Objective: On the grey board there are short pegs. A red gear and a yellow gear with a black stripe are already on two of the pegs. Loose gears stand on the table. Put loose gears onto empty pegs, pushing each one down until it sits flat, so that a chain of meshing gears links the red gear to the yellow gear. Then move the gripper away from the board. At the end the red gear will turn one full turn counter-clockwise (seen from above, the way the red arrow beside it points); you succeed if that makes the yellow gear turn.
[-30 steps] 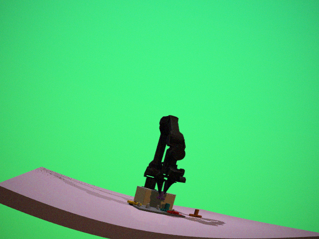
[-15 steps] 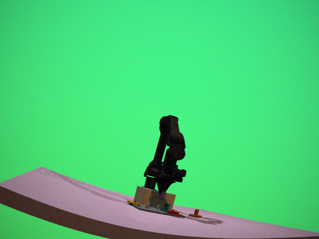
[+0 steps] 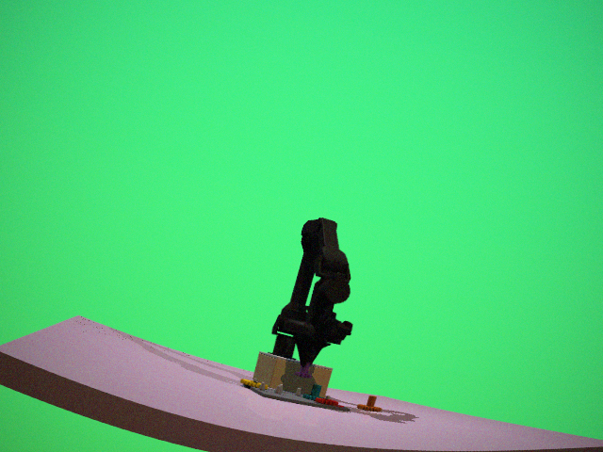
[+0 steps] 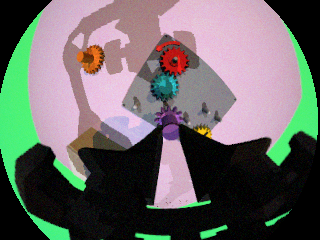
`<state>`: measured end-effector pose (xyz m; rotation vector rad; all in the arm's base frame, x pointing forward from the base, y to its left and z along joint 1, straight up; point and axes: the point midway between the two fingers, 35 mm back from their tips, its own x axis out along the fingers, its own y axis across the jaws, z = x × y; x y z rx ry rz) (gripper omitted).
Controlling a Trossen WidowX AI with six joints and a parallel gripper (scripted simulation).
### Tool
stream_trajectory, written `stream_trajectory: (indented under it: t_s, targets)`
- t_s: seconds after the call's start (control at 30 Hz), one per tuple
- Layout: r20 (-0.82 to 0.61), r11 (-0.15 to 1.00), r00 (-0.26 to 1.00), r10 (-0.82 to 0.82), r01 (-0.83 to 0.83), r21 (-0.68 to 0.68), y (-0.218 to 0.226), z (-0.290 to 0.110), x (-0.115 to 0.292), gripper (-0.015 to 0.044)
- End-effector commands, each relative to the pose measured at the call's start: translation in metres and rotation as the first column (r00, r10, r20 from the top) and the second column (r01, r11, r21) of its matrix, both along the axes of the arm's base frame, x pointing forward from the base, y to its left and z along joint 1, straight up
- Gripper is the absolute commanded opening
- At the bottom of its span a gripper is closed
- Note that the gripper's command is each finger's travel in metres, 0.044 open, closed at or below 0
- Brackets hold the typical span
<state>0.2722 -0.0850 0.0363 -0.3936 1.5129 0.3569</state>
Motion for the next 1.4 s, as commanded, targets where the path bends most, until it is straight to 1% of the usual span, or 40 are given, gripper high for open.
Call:
stream_trajectory:
  t_s: [0.0, 0.23, 0.4, 0.63, 0.97, 1.1, 1.23, 1.37]
  targets:
    - [0.000, 0.998, 0.998, 0.070, -0.070, 0.002, 0.001, -0.003, 0.000, 0.0000]
    - [-0.003, 0.972, 0.972, 0.236, -0.236, -0.003, 0.000, -0.014, 0.000, 0.0000]
    - [-0.003, 0.966, 0.966, 0.259, -0.259, -0.004, 0.000, -0.021, 0.000, 0.0000]
    - [-0.002, 0.985, 0.985, 0.174, -0.174, -0.001, 0.000, -0.030, 0.001, 0.0000]
    - [0.002, 0.997, 0.997, -0.082, 0.082, 0.006, 0.000, -0.045, 0.001, 0.0000]
    - [0.003, 0.984, 0.984, -0.177, 0.177, 0.009, 0.000, -0.043, 0.001, 0.0000]
    - [0.003, 0.984, 0.984, -0.179, 0.178, 0.009, -0.001, -0.044, 0.001, 0.0000]
    - [0.002, 0.993, 0.993, -0.121, 0.121, 0.008, 0.000, -0.044, 0.001, 0.0000]
